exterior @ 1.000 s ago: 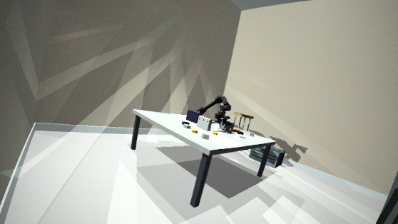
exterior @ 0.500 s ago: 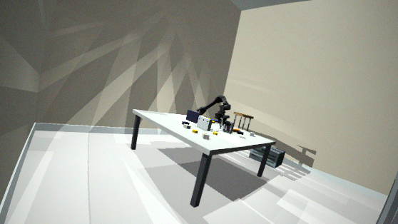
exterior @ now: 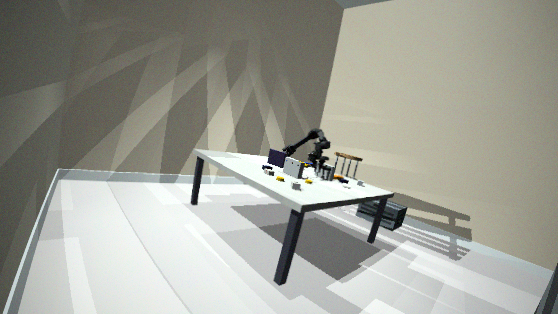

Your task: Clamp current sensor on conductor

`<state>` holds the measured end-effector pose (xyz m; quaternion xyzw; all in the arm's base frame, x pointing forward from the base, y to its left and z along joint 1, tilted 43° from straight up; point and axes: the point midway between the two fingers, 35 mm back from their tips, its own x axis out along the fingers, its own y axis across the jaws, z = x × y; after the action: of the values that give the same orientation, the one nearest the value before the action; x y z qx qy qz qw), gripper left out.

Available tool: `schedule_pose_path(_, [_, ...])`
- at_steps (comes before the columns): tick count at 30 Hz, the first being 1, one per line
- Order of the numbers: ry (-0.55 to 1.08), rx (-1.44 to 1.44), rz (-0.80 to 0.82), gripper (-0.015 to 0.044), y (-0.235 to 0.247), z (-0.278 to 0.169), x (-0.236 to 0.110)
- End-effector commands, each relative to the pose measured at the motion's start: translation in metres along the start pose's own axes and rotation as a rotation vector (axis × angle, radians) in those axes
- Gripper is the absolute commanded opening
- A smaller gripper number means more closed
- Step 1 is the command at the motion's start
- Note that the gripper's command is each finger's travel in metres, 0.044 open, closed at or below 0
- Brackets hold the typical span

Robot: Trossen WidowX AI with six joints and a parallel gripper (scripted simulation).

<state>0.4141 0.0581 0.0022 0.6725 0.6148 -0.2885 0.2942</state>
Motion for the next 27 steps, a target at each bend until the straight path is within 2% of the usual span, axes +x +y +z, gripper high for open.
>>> schedule_pose_path(1, [-0.001,-0.001,0.001,0.0368,0.0005,0.0001,-0.0006])
schedule_pose_path(4, [-0.001,-0.001,-0.005,0.044,0.0008,0.0002,-0.0006])
schedule_pose_path(9, [0.0,0.002,-0.002,0.0323,-0.0004,0.0002,0.0001])
schedule_pose_path(27, [0.0,0.002,-0.002,0.0203,-0.0004,0.0002,0.0001])
